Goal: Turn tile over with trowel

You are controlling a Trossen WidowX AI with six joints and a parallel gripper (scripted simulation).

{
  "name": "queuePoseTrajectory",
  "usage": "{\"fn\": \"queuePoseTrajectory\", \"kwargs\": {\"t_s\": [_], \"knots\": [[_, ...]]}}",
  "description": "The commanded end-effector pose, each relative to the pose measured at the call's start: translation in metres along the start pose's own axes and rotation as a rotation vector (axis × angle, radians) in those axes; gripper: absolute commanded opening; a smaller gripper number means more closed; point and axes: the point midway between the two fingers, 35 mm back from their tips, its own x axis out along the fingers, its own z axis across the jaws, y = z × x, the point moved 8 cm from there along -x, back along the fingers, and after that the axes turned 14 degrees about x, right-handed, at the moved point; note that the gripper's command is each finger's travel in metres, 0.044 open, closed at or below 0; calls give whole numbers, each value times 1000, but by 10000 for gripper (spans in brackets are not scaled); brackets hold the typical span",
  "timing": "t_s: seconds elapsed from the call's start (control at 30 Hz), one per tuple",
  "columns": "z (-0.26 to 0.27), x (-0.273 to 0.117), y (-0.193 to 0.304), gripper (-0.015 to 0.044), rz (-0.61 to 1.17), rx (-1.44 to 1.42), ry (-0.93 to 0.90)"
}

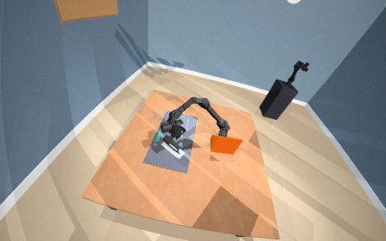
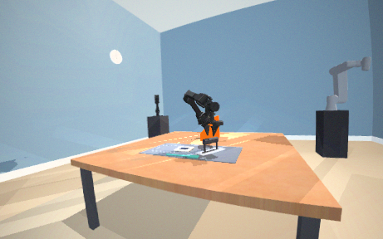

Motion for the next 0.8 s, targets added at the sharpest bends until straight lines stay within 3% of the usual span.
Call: {"fn": "queuePoseTrajectory", "kwargs": {"t_s": [0.0,0.63,0.77], "knots": [[0,9,1,270,-1,-14,8],[1,37,0,270,-1,-53,8],[1,37,0,165,-1,-53,8]]}}
